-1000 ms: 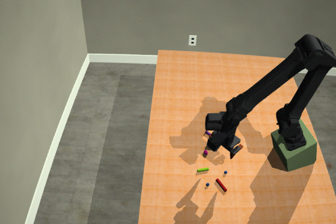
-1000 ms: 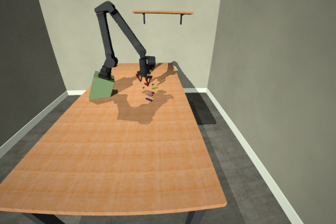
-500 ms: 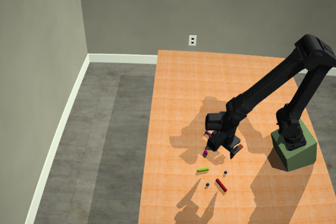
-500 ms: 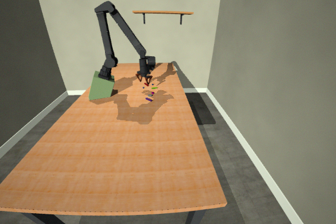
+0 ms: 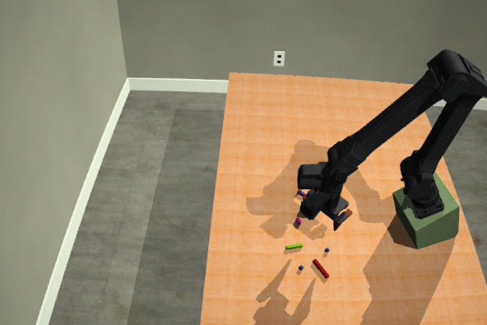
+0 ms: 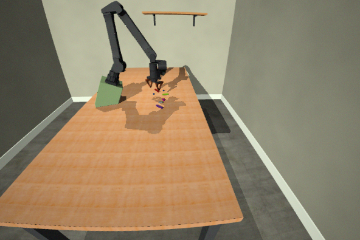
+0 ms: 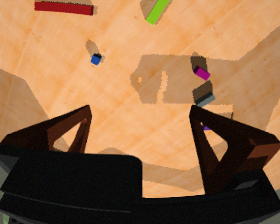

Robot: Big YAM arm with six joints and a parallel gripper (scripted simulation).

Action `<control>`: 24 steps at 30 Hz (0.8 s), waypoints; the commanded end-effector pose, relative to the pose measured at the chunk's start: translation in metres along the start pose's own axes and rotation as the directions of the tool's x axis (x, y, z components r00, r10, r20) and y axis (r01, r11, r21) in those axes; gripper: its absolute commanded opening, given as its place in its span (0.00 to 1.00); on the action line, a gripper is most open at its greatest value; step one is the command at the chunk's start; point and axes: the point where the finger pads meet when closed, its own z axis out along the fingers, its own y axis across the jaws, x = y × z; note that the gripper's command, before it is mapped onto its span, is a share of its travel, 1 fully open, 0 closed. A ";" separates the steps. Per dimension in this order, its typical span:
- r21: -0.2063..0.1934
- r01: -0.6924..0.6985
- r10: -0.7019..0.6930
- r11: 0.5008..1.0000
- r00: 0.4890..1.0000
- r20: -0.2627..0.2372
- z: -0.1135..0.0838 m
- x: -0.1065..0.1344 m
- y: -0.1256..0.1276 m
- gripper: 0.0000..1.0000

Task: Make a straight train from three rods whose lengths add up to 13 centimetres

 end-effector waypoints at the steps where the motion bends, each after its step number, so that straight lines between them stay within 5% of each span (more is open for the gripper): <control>1: 0.006 0.010 -0.010 1.000 1.000 0.006 -0.001 0.000 0.001 1.00; 17: -0.002 -0.011 0.011 1.000 1.000 -0.001 0.001 0.000 0.003 1.00; 24: 0.013 -0.202 0.201 0.979 0.979 0.032 -0.006 -0.039 -0.018 1.00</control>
